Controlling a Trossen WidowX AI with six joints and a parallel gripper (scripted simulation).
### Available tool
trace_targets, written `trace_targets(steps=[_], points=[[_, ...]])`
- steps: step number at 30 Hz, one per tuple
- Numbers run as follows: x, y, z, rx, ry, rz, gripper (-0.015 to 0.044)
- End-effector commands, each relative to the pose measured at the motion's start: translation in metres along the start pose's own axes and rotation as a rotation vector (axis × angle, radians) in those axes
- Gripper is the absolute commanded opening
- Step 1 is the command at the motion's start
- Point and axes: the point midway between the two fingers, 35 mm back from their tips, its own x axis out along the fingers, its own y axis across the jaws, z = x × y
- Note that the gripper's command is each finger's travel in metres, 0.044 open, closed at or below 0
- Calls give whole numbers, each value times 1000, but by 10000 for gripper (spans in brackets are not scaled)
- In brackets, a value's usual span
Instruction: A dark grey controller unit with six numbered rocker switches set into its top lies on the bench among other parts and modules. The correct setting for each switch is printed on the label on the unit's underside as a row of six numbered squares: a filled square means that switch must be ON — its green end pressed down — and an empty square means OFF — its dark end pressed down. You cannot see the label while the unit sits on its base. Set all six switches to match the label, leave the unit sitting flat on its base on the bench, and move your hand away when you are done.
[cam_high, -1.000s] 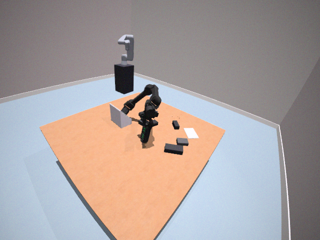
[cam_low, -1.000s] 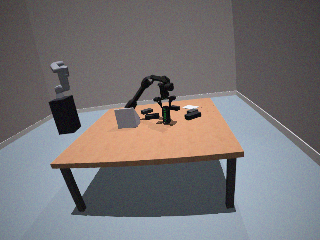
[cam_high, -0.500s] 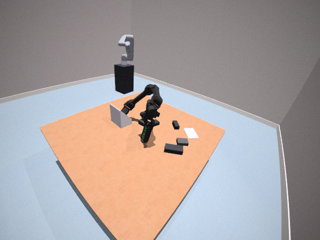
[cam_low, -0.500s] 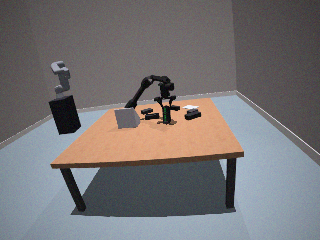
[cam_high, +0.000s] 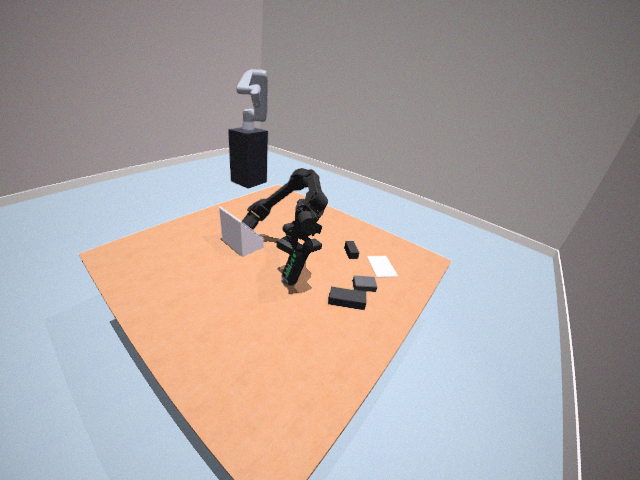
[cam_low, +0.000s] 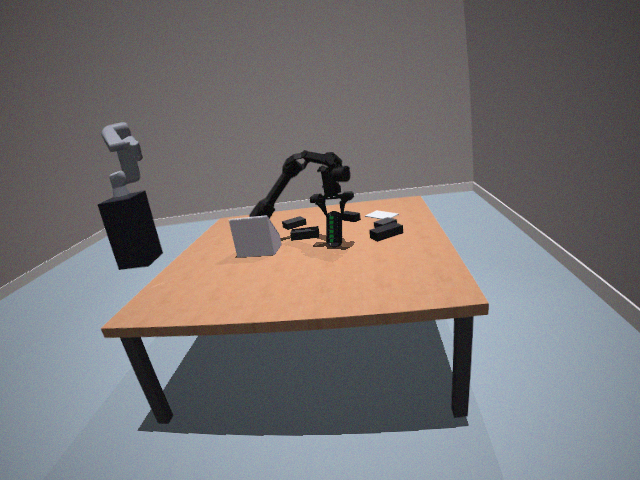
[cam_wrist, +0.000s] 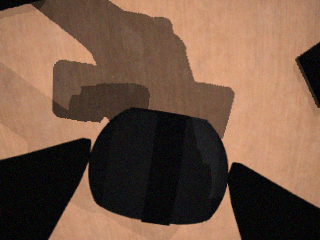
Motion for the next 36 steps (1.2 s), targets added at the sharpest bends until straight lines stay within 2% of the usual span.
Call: trace_targets(steps=[1, 36], points=[[9, 0, 4, -2, -6, 17, 338], [21, 1, 29, -2, -7, 17, 338]])
